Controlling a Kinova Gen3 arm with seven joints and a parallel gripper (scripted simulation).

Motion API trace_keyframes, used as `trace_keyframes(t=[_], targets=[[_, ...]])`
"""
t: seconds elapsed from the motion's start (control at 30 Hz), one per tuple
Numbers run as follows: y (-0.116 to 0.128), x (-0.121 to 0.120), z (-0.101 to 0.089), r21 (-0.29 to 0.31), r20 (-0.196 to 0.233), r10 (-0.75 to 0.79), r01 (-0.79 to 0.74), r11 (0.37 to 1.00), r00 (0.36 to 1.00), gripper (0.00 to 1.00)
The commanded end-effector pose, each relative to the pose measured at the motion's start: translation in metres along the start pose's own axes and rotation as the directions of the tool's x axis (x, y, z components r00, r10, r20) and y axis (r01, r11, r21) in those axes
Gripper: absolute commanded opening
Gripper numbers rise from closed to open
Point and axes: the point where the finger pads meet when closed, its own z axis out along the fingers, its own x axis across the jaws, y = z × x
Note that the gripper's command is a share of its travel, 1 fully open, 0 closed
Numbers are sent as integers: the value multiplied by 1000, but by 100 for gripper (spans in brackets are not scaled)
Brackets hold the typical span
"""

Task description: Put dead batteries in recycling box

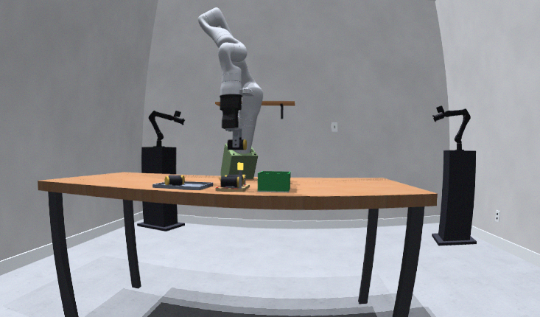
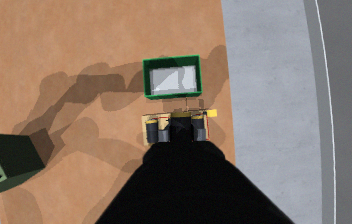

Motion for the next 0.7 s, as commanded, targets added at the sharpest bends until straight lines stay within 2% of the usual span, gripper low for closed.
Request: trace_keyframes(t=[0.0,0.1,0.17,0.43,0.67], targets=[[-21,-8,-1,-13,0,-30,30,999,1000,57],[-39,-15,-1,-13,0,-30,30,999,1000,57],[-39,-15,-1,-13,0,-30,30,999,1000,57],[-82,-31,0,-13,0,-30,30,999,1000,57],[-109,-41,0,-13,0,-30,30,999,1000,57]])
